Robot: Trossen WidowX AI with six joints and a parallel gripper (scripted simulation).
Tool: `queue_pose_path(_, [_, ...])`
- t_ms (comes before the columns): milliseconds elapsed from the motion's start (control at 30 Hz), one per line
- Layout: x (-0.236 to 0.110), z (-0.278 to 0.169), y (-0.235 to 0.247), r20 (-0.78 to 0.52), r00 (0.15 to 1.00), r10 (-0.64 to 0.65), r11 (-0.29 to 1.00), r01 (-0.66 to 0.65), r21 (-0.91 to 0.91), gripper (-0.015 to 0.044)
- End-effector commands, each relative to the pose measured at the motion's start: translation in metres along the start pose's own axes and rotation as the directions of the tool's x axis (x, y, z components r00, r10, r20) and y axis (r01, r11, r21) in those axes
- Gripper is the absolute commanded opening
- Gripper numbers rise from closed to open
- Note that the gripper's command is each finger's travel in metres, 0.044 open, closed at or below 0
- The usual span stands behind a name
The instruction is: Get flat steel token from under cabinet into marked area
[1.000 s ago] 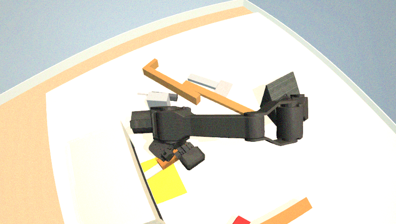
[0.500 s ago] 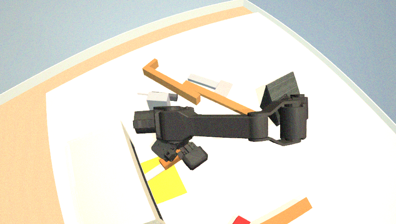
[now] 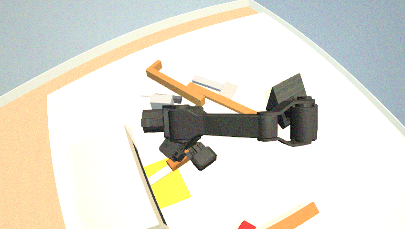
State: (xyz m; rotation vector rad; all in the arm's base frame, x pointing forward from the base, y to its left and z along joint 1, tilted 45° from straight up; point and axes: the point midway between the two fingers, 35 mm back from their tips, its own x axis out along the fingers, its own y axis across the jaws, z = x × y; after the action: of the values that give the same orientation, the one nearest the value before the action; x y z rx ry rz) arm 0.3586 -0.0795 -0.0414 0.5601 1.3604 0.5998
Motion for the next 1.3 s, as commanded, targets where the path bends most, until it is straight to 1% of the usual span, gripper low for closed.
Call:
queue_pose_path(0, [0.001, -0.005, 0.000, -0.001, 1.000, 0.001, 1.000, -0.001, -0.001, 0.0000])
queue_pose_path(1267, [0.001, -0.046, -0.002, -0.003, 1.000, 0.001, 1.000, -0.001, 0.001, 0.0000])
